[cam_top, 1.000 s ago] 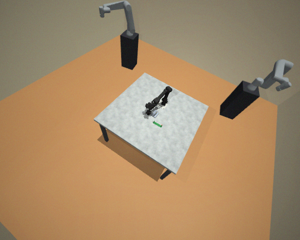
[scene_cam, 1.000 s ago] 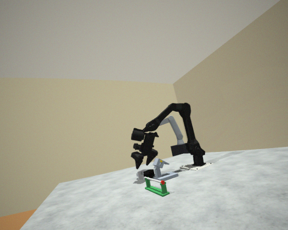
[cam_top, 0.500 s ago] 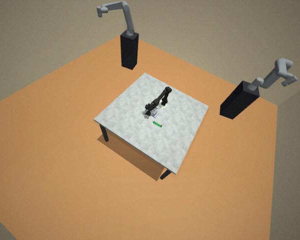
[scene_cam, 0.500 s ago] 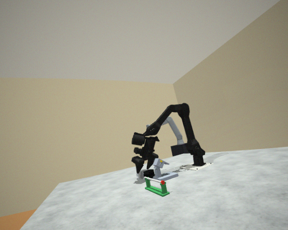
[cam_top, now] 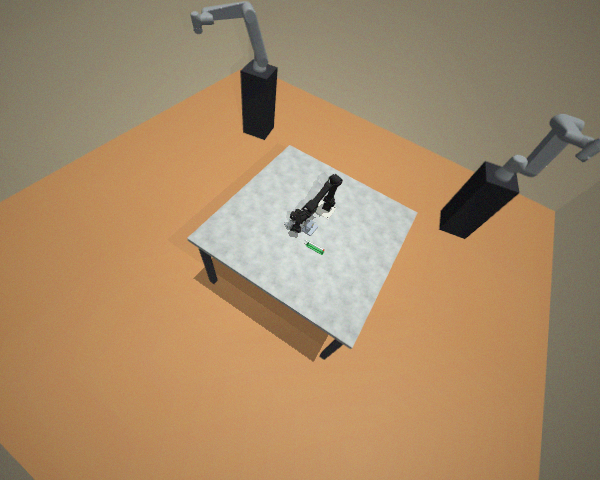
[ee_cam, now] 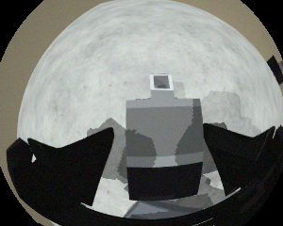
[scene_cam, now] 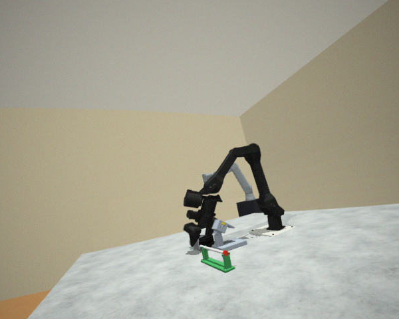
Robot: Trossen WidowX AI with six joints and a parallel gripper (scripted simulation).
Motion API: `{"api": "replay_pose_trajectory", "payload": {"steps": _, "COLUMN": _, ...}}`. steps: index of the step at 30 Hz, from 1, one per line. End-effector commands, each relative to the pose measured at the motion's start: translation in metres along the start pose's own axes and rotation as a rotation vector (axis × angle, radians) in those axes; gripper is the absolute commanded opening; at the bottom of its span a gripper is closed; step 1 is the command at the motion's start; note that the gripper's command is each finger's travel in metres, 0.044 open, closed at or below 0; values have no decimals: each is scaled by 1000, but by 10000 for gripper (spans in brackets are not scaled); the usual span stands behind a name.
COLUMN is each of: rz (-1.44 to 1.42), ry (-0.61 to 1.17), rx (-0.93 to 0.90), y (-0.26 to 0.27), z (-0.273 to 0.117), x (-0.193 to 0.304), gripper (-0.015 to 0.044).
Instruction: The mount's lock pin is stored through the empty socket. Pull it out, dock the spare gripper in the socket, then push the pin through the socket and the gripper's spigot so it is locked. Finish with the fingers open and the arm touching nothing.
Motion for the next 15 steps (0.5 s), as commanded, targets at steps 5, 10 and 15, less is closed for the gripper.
{"api": "replay_pose_trajectory", "payload": {"steps": 5, "rz": 2, "ry": 2, "rx": 10, "y": -3, "z": 9, "x": 6, "gripper": 440}}
{"api": "replay_pose_trajectory", "payload": {"steps": 10, "rz": 2, "ry": 2, "rx": 10, "y": -3, "z": 9, "x": 6, "gripper": 414}}
{"api": "replay_pose_trajectory", "payload": {"steps": 15, "rz": 2, "ry": 2, "rx": 10, "y": -3, "z": 9, "x": 6, "gripper": 282}}
Point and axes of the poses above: the point midway between the two fingers, 35 mm back from their tips, its own z axis out along the fingers, its own y axis across the jaws, x = y × z, the point moved 10 cm from there along -z, back along the fingers, and after that the axes turned 10 degrees about z, right-handed, at the moved point
